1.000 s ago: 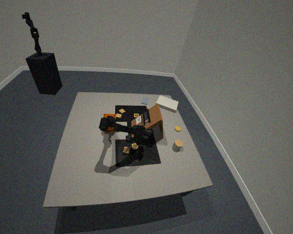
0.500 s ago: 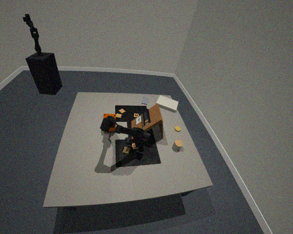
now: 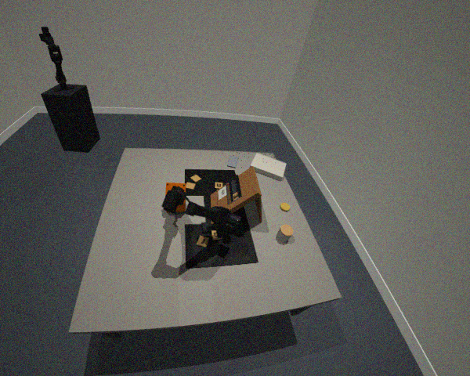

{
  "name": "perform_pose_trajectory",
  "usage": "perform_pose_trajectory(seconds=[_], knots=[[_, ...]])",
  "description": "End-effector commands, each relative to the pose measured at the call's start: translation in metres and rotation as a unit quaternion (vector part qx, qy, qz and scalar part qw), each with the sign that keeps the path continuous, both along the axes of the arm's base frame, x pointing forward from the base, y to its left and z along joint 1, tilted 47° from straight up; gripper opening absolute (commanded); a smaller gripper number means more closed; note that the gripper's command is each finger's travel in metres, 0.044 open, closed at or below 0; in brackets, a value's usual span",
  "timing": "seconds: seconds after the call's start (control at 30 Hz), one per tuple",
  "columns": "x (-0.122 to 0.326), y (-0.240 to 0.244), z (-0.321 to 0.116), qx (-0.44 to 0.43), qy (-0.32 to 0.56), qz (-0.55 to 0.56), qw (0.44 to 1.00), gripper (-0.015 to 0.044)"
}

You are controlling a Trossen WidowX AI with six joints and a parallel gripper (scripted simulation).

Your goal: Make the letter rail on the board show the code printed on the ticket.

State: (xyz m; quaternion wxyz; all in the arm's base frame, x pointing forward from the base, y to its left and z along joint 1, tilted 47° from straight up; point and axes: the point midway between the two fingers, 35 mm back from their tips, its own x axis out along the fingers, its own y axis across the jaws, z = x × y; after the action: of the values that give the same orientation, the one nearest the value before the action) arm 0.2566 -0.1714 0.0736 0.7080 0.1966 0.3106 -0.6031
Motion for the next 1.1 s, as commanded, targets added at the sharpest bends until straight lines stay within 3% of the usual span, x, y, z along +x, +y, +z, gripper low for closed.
perform_pose_trajectory(seconds=[0.0,0.5,0.53,0.93,1.07], knots=[[-0.002,-0.0032,-0.0071,0.002,0.007,0.002,1.0,0.034],[-0.002,-0.004,-0.0079,0.002,0.007,0.002,1.0,0.034],[-0.002,-0.004,-0.0079,0.002,0.007,0.002,1.0,0.0314],[-0.0019,-0.004,-0.0079,0.002,0.007,0.002,1.0,0.0234],[-0.0022,-0.0015,-0.005,0.002,0.006,0.002,1.0,0.0129]])
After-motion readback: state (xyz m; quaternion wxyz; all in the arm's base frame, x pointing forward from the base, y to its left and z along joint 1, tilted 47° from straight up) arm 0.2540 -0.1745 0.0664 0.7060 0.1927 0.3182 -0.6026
